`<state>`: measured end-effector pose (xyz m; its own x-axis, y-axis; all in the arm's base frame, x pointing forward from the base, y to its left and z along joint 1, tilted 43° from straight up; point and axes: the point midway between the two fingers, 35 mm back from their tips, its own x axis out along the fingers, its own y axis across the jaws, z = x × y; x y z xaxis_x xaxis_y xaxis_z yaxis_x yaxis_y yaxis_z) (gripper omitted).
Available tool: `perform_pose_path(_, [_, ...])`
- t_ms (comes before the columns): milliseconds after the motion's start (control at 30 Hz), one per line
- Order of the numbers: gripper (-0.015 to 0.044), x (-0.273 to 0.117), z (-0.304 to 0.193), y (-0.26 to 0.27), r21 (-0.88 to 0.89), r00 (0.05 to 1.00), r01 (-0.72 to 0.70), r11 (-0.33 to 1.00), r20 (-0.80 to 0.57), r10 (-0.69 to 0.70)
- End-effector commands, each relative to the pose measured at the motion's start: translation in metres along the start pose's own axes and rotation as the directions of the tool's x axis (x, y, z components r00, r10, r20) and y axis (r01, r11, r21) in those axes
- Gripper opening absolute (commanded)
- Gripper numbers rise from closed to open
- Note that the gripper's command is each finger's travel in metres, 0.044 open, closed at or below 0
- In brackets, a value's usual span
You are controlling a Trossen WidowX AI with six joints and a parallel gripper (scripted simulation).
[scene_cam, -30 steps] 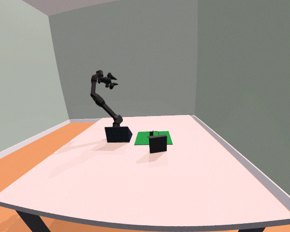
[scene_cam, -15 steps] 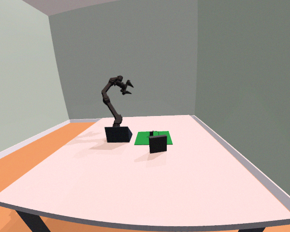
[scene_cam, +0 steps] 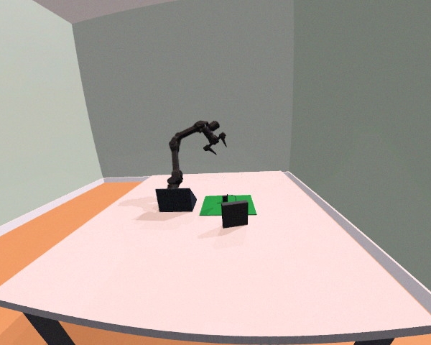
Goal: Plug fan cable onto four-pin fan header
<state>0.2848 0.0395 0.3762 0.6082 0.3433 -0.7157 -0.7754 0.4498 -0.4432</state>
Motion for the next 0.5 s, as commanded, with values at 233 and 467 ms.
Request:
perform_pose_path(233, [0.044, 0.114, -0.146, 0.0, 0.707, 0.909, -0.268, 0.655, -0.041, 0.416])
perform_pose_path(467, [0.044, 0.154, -0.242, 0.038, 0.964, 0.801, -0.254, 0.079, 0.163, 0.576])
